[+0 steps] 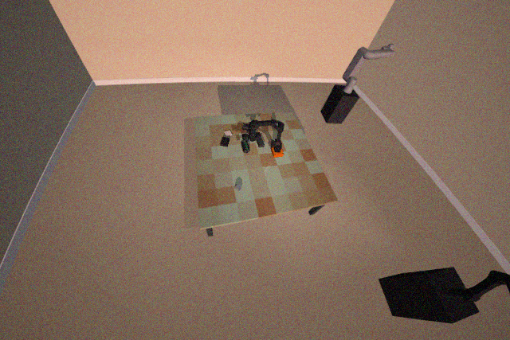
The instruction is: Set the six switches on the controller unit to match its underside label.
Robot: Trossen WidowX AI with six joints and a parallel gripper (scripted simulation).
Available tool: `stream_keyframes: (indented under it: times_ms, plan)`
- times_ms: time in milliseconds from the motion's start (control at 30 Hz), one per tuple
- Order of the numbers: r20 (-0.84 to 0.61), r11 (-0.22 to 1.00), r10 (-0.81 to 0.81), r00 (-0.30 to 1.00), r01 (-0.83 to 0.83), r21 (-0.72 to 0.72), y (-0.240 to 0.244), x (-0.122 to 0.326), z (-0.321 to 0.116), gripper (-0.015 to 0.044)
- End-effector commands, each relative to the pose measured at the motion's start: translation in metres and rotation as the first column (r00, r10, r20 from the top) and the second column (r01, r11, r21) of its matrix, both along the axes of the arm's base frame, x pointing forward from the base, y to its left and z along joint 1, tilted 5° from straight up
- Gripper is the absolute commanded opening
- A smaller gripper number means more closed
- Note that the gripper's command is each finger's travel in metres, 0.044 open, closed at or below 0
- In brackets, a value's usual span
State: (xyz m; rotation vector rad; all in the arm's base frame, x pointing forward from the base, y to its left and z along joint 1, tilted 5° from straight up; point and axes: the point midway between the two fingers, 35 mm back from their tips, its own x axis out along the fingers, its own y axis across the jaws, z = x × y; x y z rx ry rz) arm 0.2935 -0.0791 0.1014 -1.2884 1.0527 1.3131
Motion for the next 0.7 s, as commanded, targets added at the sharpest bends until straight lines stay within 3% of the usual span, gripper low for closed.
stream_keyframes:
  times_ms: [0,167,667]
  plan:
    - [-0.002,1.0,0.004,1.0,-0.004,0.001,0.0001,-0.0004,0.0001,0.0]
    - [-0.002,1.0,0.004,1.0,-0.004,0.001,0.0001,-0.0004,0.0001,0.0]
    - [0.0,1.0,0.0,1.0,0.0,0.0,0.0,-0.0001,0.0,0.0394]
